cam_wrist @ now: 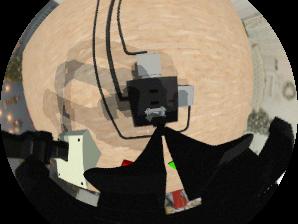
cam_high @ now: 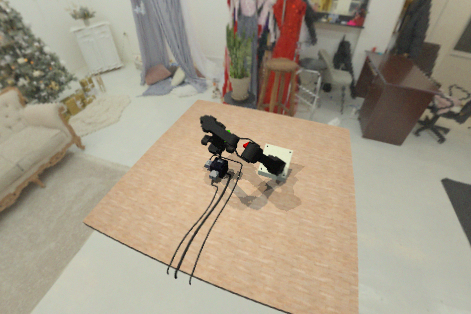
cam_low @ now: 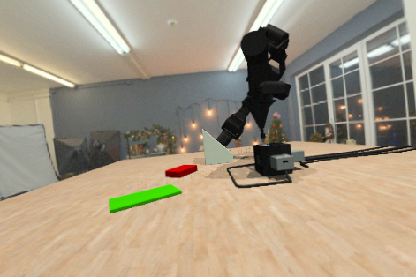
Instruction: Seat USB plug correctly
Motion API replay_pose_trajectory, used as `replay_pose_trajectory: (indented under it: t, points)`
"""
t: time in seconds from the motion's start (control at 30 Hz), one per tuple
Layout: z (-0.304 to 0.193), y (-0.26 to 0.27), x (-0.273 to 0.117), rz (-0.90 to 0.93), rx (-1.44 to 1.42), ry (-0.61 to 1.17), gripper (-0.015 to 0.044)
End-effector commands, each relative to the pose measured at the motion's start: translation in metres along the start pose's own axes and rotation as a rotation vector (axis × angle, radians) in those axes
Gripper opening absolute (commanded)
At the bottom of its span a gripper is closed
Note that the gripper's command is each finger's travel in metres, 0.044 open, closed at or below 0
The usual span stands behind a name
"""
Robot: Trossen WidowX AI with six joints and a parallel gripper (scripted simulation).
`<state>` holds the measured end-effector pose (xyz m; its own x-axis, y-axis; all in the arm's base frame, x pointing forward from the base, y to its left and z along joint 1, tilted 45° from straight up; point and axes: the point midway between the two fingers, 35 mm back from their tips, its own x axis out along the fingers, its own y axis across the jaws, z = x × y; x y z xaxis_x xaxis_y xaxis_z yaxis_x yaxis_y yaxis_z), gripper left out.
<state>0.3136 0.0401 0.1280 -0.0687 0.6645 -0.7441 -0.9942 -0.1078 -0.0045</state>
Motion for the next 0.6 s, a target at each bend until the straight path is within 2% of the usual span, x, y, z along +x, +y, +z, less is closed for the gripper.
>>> replay_pose_trajectory:
  t: [0.0, 0.57]
  points:
    - [-0.0004, 0.0005, 0.0008, 0.001, 0.005, 0.004, 0.0]
    - [-0.0003, 0.0005, 0.0028, 0.001, 0.005, 0.003, 0.0]
